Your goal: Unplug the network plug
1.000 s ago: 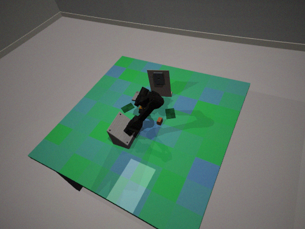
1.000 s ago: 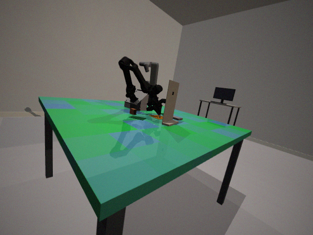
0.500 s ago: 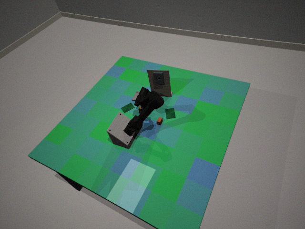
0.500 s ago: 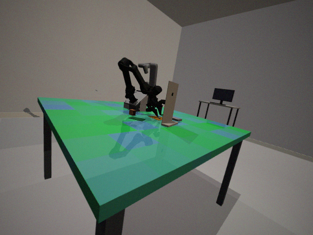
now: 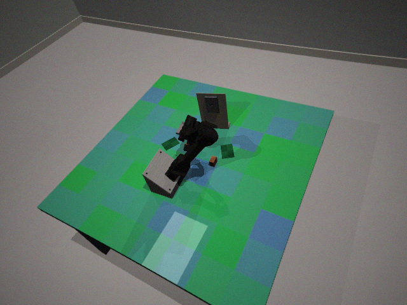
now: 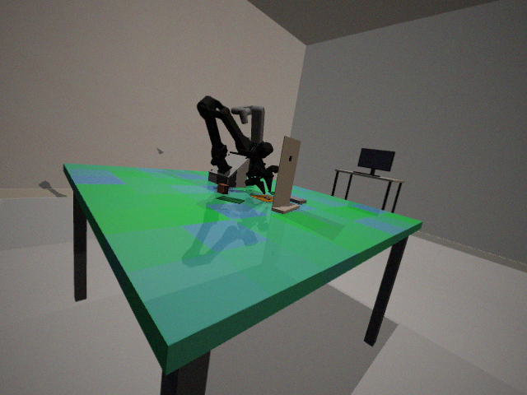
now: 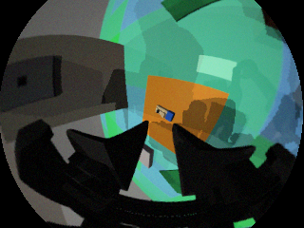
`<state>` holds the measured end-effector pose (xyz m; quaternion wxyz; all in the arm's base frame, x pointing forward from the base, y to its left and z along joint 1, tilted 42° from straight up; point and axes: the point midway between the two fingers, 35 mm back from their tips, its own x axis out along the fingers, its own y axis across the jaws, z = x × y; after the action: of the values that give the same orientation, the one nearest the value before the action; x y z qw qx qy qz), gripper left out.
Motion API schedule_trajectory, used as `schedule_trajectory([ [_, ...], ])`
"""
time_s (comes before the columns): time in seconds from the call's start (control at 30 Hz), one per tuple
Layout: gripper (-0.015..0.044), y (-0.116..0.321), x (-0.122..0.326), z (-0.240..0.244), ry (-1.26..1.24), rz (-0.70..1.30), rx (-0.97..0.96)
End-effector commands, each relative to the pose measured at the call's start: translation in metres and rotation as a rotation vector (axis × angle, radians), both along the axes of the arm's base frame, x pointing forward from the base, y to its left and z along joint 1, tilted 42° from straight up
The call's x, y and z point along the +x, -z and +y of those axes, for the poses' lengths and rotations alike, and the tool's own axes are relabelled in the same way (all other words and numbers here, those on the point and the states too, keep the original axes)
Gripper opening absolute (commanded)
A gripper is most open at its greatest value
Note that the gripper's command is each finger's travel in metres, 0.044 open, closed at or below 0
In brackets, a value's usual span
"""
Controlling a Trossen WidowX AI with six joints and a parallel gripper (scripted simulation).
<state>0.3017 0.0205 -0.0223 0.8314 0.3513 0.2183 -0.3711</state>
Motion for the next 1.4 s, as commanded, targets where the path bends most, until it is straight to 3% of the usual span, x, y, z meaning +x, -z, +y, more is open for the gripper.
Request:
schedule_trajectory([
  [0.0, 0.0156, -0.005, -0.003, 0.003, 0.002, -0.009, 0.001],
  [1.37, 0.0156, -0.036, -0.012, 0.037, 0.002, 0.0, 0.007],
])
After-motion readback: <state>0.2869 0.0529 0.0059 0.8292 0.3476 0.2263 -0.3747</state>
